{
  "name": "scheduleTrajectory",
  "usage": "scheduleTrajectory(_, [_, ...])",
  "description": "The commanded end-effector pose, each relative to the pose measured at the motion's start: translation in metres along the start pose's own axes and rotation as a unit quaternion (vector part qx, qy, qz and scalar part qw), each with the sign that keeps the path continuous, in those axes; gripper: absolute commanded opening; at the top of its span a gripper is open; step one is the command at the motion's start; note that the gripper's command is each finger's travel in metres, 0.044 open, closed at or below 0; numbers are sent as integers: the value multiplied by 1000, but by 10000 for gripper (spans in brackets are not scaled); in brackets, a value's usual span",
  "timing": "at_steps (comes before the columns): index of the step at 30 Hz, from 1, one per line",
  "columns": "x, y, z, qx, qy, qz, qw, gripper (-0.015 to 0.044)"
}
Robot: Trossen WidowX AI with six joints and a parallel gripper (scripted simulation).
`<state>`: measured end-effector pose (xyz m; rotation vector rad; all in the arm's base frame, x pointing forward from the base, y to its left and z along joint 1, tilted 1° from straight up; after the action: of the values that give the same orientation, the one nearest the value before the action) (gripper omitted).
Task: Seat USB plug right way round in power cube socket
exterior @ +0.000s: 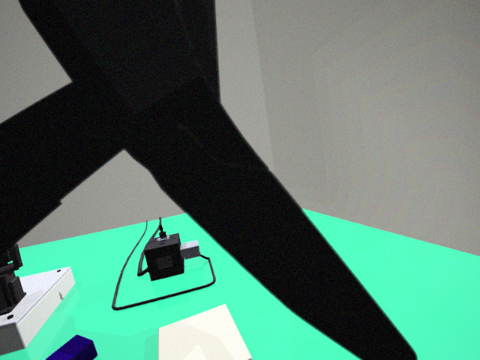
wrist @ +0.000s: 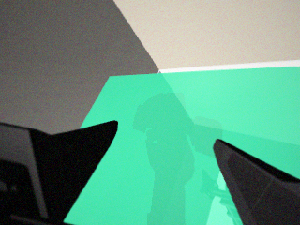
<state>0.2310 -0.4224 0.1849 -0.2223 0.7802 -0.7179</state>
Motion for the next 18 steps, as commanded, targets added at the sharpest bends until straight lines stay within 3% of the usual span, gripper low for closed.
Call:
scheduleTrajectory(1, [-3, 68, 23, 32, 24, 68, 997, 440])
scheduleTrajectory(9, [-39, 201, 49, 70, 101, 185, 975, 440])
scheduleTrajectory(18, [-129, 330, 47, 86, 237, 270, 930, 440])
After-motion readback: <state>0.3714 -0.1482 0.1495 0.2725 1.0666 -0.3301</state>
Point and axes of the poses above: the point midway between the two fingers, 35 mm back from their tips, its own x axis out along the fingers, its own z axis across the jaws, y = z × x, the point moved 2 cm from there along -x, back along the fingers, and after that the axes turned 14 degrees about x, right-handed, at the moved point
